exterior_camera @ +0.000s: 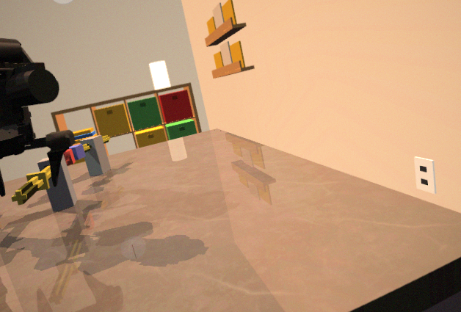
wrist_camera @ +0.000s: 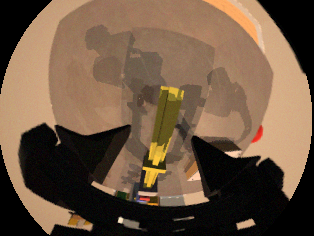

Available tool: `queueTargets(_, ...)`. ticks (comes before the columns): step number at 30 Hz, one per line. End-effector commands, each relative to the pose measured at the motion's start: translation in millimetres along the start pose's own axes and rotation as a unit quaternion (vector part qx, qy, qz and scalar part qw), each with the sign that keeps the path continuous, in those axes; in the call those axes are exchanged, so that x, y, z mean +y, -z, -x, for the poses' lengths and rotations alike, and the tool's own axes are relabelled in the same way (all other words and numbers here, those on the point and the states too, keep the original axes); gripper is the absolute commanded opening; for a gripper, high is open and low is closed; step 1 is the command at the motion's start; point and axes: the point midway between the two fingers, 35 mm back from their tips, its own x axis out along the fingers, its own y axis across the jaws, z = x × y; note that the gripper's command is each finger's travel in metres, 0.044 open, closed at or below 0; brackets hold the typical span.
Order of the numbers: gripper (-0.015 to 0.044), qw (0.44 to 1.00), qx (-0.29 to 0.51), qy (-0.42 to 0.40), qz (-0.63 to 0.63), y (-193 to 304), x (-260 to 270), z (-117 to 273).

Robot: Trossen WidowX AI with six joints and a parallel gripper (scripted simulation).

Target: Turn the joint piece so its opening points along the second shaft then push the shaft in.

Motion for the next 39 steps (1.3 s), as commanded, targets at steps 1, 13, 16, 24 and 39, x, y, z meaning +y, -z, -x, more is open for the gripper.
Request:
queueTargets(1, 0.0440, 1.000, -0.008, 0.000, -0.006, 0, 0, -1)
queueTargets(13, 0.0440, 1.000, -0.006, 0.002, -0.006, 0, 1, -20)
queueTargets(16, 0.0440, 1.000, -0.006, 0.003, -0.006, 0, 0, -25)
queueTargets(24, 0.0361, 1.000, -0.005, 0.003, -0.006, 1, 0, -31)
queueTargets(39, 0.0102, 1.000, -0.005, 0.003, -0.006, 1, 0, -31)
